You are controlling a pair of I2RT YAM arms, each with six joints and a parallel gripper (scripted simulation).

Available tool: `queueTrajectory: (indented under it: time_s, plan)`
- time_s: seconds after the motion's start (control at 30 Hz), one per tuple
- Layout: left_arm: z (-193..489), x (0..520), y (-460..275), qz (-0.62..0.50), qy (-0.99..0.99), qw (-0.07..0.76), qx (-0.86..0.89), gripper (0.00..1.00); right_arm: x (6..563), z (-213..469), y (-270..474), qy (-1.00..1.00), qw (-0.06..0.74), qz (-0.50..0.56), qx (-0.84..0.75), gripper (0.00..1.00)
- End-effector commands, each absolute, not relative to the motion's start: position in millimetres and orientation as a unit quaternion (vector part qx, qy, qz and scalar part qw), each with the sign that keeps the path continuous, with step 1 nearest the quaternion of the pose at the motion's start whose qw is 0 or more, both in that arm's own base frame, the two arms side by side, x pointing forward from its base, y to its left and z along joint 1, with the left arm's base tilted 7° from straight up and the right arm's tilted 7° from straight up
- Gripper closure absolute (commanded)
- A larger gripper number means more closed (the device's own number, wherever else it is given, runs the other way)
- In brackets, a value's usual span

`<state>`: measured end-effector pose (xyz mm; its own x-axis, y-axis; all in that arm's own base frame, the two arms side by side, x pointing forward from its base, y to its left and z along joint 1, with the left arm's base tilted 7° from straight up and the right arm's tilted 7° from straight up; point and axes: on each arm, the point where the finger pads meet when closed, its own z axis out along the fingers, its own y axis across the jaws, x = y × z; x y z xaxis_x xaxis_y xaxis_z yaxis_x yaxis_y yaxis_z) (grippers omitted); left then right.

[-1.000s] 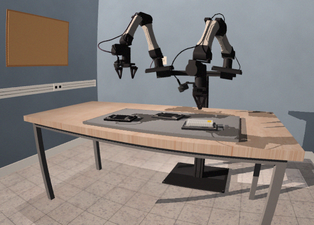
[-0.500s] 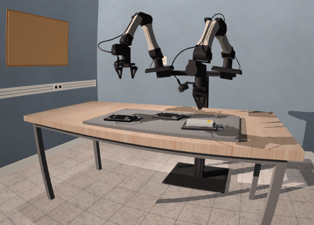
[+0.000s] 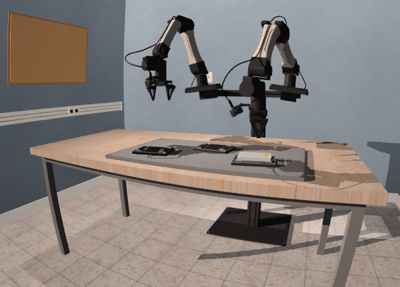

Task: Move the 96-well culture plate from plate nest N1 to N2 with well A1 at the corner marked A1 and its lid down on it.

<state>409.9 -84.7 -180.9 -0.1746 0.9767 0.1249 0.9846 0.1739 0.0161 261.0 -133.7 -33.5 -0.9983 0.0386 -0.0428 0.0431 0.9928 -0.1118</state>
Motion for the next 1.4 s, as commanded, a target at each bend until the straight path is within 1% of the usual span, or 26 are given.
queueTrajectory:
  time_s: [0.0,0.13,0.23,0.7,0.8,1.27,1.37]
  plan:
    - [-145.3,420.3,-82.4,-0.064,-0.81,-0.004,-0.583,0.0,263.9,-30.1,-133.3,0.998,0.025,-0.058,0.015,0.0]
    - [-135.2,404.4,-75.8,-0.064,-0.847,-0.007,-0.528,0.0,263.9,-30.1,-133.3,0.998,0.025,-0.058,0.015,0.0]
    - [-132.6,399.0,-81.7,-0.063,-0.85,-0.009,-0.522,0.0,263.9,-30.1,-133.3,0.998,0.025,-0.058,0.015,0.0]
    - [-96.9,345.3,-49.4,-0.061,-0.951,-0.02,-0.302,0.0,263.9,-30.1,-133.3,0.998,0.025,-0.058,0.015,0.0]
    - [-94.3,340.8,-52.0,-0.06,-0.954,-0.021,-0.292,0.0,263.9,-30.1,-133.3,0.998,0.025,-0.058,0.015,0.0]
    - [-58.6,280.0,-23.0,-0.056,-0.997,-0.018,-0.059,0.0,263.9,-30.1,-133.3,0.998,0.025,-0.058,0.015,0.0]
    - [-56.1,276.0,-22.1,-0.055,-0.997,-0.019,-0.044,0.0,263.9,-30.1,-133.3,0.998,0.025,-0.058,0.015,0.0]
